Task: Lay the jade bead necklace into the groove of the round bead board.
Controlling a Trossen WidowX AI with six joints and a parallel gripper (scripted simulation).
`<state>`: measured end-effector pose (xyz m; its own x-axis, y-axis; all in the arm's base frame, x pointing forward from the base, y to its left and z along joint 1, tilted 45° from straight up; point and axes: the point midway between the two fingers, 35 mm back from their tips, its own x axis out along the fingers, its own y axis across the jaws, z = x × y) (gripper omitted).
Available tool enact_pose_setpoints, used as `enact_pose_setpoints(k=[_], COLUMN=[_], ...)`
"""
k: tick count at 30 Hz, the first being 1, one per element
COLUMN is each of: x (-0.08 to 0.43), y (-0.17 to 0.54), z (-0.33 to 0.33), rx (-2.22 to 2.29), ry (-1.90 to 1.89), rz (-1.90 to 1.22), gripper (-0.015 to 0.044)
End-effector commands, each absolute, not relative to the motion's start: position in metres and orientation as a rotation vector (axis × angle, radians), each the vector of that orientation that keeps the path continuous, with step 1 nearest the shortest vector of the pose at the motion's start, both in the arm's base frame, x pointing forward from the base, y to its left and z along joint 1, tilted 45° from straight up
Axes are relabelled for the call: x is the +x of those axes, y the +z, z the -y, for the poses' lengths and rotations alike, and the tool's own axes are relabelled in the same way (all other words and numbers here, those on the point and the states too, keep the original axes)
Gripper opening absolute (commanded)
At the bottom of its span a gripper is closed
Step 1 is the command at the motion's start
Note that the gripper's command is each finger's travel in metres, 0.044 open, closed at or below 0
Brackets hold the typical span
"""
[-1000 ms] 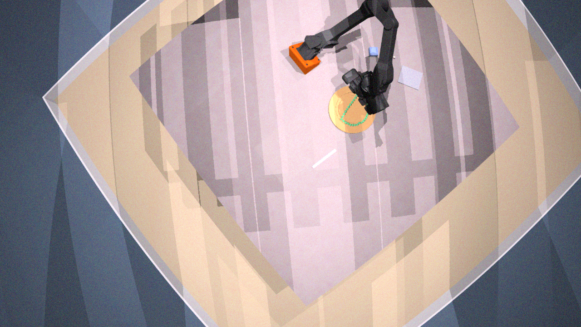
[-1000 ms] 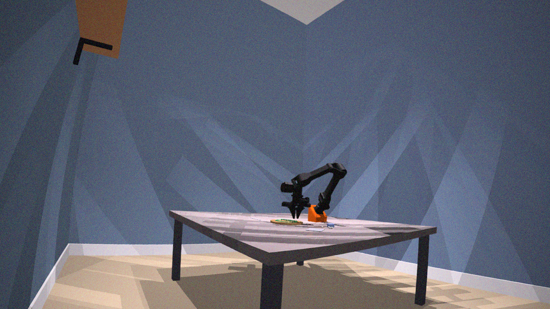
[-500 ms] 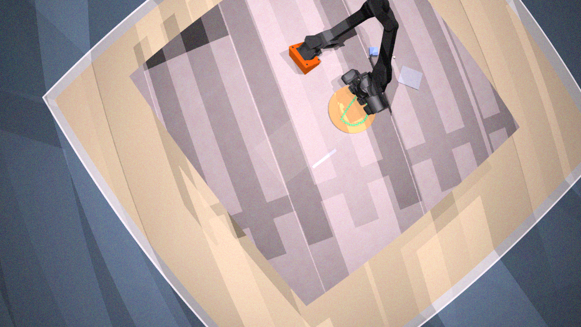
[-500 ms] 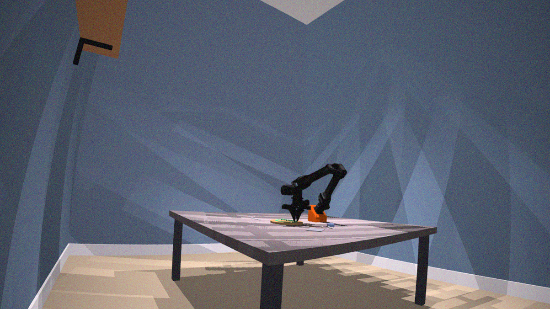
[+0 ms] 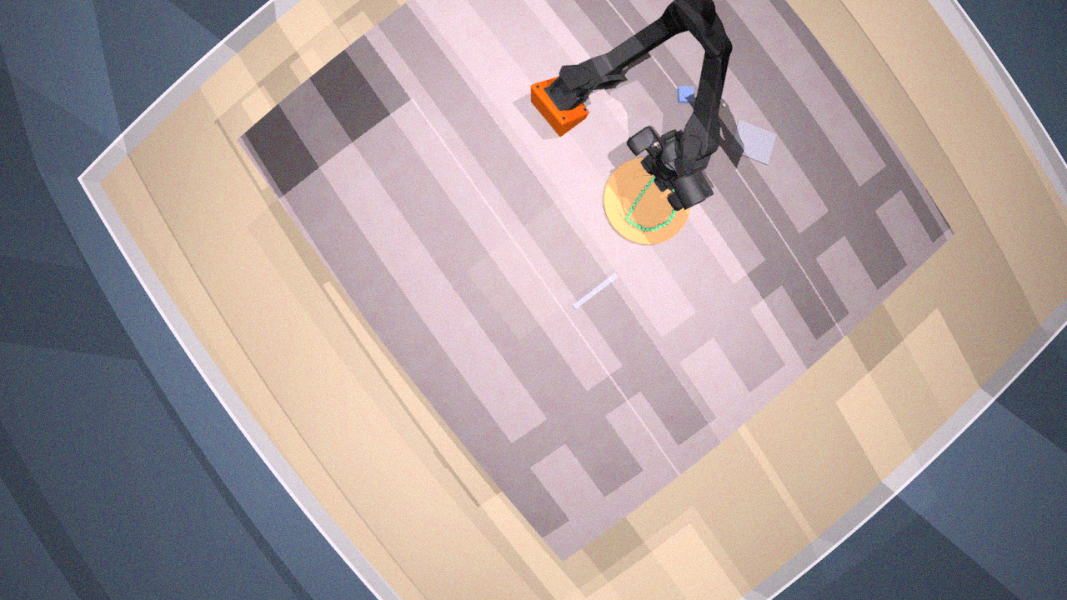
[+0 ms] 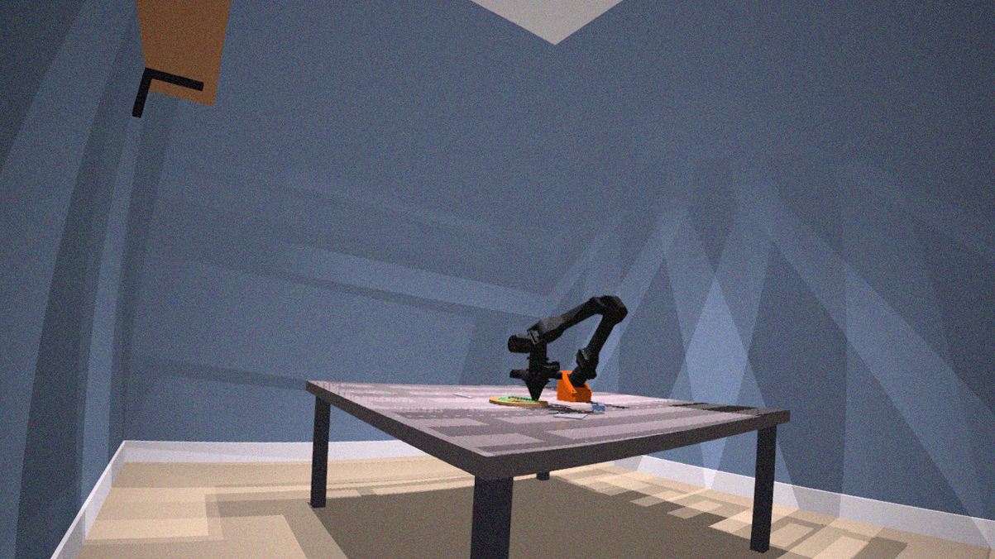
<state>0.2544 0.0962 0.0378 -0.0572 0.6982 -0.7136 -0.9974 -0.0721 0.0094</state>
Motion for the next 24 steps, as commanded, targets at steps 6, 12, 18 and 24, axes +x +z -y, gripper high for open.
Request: enact_pose_setpoints(k=[6,12,18,24], x=[0.2547,0.2547,0.2540,0.2502], y=[0.0380,0.0380,0.0409,0.0433], z=[-0.0960,-0.0960,-0.0931,-0.0925], rx=[-0.644,-0.644,-0.637,-0.634], ry=[1.551,1.551,1.551,1.551], rz=[-0.611,-0.611,-0.614,-0.616], gripper=[0.0000,0.0000,0.0000,0.0000])
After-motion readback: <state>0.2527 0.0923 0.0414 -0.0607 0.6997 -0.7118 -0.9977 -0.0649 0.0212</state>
